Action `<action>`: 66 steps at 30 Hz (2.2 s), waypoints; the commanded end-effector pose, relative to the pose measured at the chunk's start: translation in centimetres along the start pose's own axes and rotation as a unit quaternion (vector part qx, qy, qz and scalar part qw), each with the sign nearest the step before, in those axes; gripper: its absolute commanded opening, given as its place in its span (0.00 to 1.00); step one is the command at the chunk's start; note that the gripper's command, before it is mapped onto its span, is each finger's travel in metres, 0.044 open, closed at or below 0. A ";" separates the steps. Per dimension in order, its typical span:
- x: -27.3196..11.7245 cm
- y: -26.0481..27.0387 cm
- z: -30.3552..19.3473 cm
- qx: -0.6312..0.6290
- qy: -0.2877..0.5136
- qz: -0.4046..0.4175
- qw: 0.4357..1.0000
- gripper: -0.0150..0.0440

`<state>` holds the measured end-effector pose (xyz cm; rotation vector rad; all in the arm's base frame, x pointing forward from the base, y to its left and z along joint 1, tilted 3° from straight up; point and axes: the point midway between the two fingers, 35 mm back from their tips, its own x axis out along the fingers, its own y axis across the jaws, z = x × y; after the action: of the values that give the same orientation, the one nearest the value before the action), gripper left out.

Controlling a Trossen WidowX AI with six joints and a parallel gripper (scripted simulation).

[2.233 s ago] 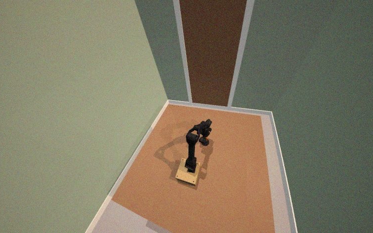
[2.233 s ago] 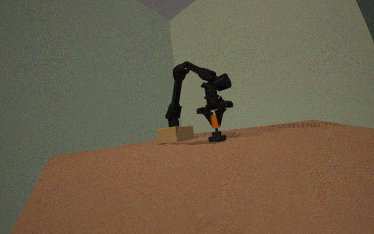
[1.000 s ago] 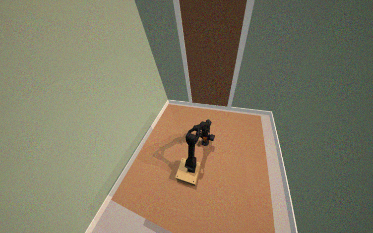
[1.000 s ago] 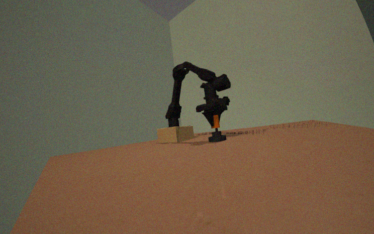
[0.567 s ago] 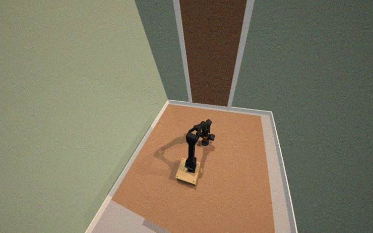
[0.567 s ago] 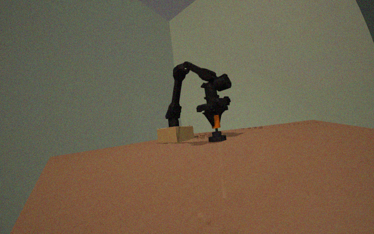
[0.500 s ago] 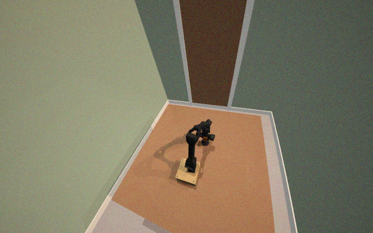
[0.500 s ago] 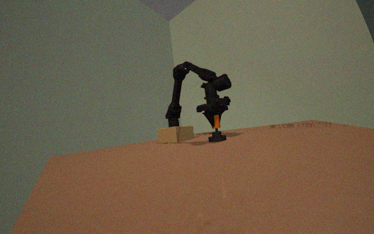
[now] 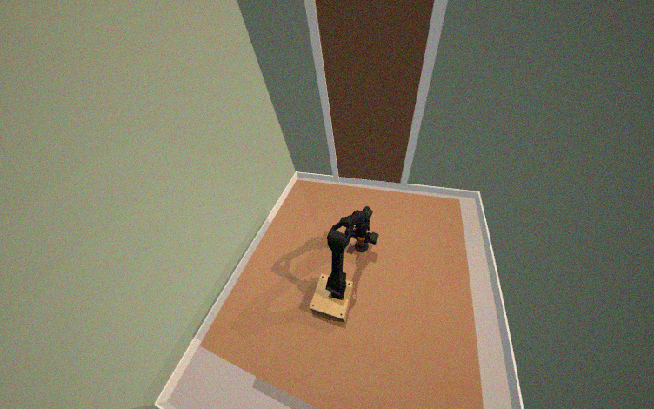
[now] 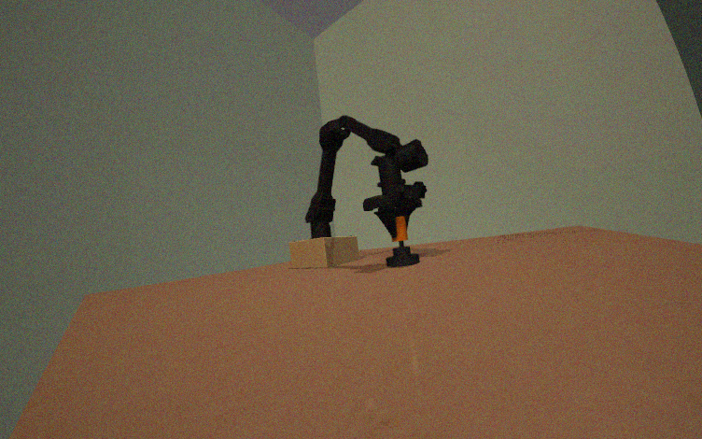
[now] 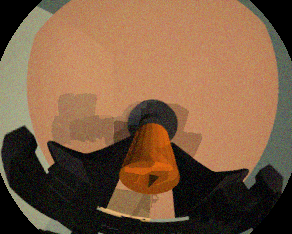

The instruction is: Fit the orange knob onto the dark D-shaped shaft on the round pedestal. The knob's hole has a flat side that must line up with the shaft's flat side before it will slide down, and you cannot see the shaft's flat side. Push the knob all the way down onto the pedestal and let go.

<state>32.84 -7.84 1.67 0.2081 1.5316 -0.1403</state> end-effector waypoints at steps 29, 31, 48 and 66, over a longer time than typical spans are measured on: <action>0.0 0.0 0.1 0.107 0.001 -0.001 0.994 0.25; 0.0 0.0 0.1 0.107 0.001 -0.001 0.994 0.25; -0.3 0.0 0.2 0.107 0.001 -0.001 0.994 0.25; 0.0 0.0 0.1 0.211 0.001 -0.001 0.978 0.25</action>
<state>32.89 -7.84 1.73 0.5335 1.4952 -0.4563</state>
